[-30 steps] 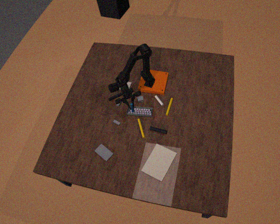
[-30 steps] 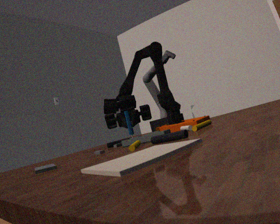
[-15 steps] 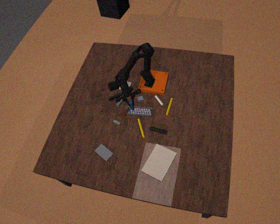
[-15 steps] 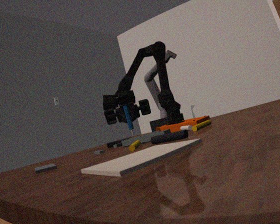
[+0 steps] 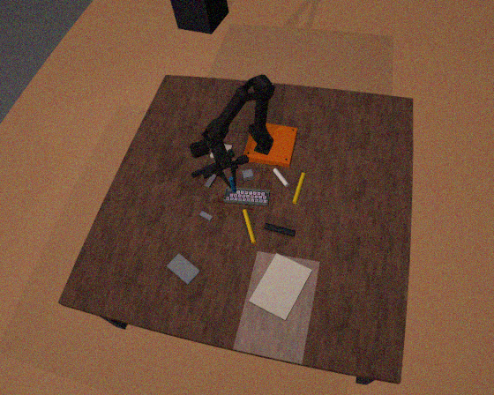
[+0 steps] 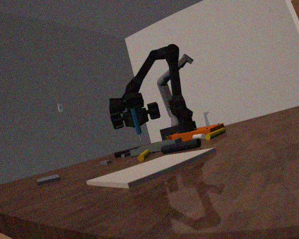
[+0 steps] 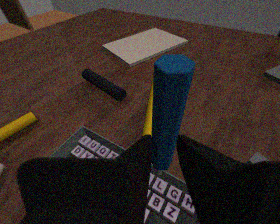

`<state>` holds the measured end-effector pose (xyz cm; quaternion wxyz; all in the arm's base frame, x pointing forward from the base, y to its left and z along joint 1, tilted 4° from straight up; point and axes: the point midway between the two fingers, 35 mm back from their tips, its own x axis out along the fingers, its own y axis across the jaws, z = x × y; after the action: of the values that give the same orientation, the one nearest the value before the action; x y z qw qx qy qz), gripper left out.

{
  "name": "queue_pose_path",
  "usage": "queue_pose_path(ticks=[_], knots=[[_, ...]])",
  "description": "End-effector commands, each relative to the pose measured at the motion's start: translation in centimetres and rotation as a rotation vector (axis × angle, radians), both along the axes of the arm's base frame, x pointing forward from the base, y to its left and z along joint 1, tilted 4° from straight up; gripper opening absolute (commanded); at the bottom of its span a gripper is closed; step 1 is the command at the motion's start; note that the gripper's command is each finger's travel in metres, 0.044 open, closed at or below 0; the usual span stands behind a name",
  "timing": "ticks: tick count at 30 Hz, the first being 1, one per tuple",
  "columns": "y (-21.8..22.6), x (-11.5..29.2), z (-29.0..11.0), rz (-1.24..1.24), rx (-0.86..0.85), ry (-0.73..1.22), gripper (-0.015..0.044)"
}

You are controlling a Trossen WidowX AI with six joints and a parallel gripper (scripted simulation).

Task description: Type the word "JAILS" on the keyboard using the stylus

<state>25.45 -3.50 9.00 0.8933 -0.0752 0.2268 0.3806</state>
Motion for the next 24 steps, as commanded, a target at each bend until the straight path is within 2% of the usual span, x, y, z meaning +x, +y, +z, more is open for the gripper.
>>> queue_pose_path(ticks=[1,15,24], knots=[[0.2,0.0,0.0,0.0,0.0,0.001,0.0012],[3.2,-0.8,0.6,0.003,-0.003,-0.012,0.0],[3.4,-0.9,-1.3,0.004,-0.003,-0.011,0.0]])
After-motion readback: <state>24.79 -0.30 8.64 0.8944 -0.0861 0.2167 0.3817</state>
